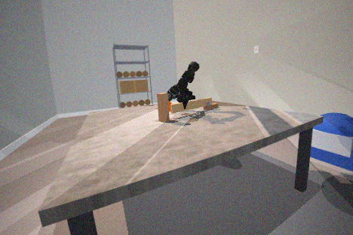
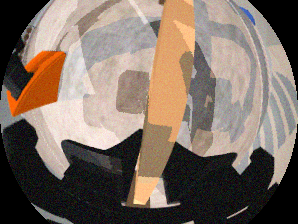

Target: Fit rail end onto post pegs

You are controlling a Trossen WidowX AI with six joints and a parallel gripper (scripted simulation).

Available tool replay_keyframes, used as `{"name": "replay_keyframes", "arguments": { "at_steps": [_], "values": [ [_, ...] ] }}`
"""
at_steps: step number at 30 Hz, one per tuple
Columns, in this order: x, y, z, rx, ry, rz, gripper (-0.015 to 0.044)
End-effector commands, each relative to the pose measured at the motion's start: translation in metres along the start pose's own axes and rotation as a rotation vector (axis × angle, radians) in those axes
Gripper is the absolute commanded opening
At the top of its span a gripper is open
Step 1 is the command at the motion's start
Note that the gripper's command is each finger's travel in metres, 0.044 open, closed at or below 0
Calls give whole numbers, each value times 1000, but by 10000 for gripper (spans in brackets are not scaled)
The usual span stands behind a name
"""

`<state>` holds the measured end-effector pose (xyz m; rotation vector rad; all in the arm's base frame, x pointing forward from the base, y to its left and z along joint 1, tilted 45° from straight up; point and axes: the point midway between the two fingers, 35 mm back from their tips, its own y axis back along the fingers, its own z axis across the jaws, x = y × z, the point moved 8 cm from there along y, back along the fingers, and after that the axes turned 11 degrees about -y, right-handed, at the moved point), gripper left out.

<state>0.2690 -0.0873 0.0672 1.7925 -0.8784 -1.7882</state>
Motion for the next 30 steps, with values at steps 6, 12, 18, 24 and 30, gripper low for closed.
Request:
{"name": "replay_keyframes", "arguments": {
  "at_steps": [6,12,18,24,30],
  "values": [
    [4,2,-2,6,0,1,0],
    [6,1,-2,6,0,1,0],
    [7,1,-2,6,0,1,0],
    [9,2,-3,7,0,1,0],
    [11,2,-3,7,0,2,0]
  ]
}}
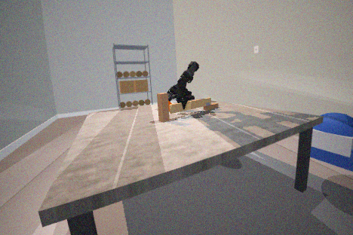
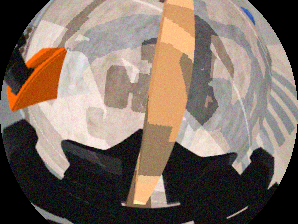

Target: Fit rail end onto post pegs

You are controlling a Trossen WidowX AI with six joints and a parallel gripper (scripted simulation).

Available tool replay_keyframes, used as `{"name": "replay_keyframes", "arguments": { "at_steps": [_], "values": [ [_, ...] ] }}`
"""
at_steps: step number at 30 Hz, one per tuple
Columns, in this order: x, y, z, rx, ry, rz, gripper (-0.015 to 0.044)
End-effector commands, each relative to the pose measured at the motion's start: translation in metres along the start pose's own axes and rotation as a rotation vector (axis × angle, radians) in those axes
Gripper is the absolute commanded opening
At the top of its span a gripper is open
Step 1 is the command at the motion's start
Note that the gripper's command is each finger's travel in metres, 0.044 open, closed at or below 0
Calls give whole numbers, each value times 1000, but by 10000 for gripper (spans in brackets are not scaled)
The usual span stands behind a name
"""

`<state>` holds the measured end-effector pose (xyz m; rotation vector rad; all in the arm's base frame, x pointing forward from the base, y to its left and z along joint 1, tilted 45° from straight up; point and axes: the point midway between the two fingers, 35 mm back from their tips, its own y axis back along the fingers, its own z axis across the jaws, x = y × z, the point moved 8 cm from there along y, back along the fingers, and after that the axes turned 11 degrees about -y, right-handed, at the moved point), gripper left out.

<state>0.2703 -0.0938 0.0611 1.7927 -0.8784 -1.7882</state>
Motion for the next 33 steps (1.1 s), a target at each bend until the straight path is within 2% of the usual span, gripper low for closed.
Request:
{"name": "replay_keyframes", "arguments": {
  "at_steps": [1,33],
  "values": [
    [3,2,-1,6,0,2,0],
    [12,2,-3,7,1,2,0]
  ]
}}
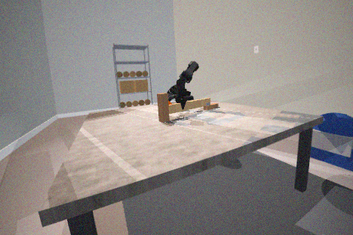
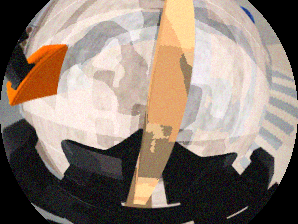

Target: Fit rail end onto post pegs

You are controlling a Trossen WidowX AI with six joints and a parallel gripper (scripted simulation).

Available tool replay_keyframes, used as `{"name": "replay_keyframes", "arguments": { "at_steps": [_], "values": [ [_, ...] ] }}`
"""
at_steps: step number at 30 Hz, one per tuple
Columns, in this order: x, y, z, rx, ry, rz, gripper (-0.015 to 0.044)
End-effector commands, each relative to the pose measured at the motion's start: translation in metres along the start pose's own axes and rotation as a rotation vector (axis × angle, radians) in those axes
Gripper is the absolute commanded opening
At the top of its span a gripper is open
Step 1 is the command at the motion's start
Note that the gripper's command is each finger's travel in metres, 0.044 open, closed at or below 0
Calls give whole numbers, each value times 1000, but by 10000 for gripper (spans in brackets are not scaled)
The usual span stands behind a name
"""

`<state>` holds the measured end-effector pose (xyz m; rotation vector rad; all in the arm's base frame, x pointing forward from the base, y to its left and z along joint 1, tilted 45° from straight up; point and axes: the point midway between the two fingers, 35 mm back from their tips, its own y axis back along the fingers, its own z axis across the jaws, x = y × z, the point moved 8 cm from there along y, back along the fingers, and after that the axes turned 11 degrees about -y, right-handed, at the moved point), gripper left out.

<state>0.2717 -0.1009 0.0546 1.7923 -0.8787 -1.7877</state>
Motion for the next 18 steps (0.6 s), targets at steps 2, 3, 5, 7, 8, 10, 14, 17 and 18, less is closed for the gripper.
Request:
{"name": "replay_keyframes", "arguments": {
  "at_steps": [2,3,5,7,8,10,14,17,18],
  "values": [
    [3,2,-2,7,1,2,0],
    [3,2,-2,7,1,2,0],
    [4,2,-2,7,1,2,0],
    [5,2,-2,7,1,2,0],
    [5,2,-2,7,1,2,0],
    [6,2,-2,7,1,2,0],
    [7,2,-2,7,1,2,0],
    [8,2,-2,7,1,2,0],
    [8,2,-3,7,1,2,0]
  ]
}}
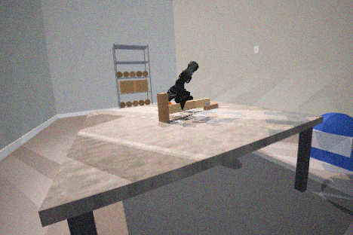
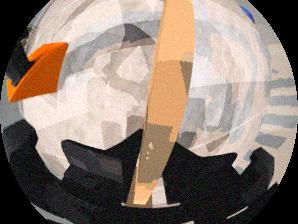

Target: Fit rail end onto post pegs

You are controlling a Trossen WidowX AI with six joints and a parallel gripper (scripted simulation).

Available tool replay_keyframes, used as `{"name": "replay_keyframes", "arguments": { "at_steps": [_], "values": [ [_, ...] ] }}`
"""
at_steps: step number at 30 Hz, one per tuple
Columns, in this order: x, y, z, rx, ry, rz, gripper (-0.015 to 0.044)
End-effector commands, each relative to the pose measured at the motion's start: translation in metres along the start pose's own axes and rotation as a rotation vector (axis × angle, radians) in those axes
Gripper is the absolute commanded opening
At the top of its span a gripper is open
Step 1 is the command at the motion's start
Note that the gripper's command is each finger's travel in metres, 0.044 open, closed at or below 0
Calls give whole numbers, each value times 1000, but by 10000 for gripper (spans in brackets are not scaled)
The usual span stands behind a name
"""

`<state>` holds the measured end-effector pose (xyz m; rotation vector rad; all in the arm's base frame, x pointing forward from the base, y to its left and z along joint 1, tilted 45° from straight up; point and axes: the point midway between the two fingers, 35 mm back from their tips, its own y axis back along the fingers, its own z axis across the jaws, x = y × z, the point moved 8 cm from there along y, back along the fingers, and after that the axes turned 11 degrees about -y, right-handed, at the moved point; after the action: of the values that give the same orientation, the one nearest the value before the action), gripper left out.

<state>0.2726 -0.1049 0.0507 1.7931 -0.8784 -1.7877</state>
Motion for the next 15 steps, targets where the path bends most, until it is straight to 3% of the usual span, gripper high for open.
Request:
{"name": "replay_keyframes", "arguments": {
  "at_steps": [1,15],
  "values": [
    [3,2,-1,7,0,3,0],
    [7,2,-2,7,0,3,0]
  ]
}}
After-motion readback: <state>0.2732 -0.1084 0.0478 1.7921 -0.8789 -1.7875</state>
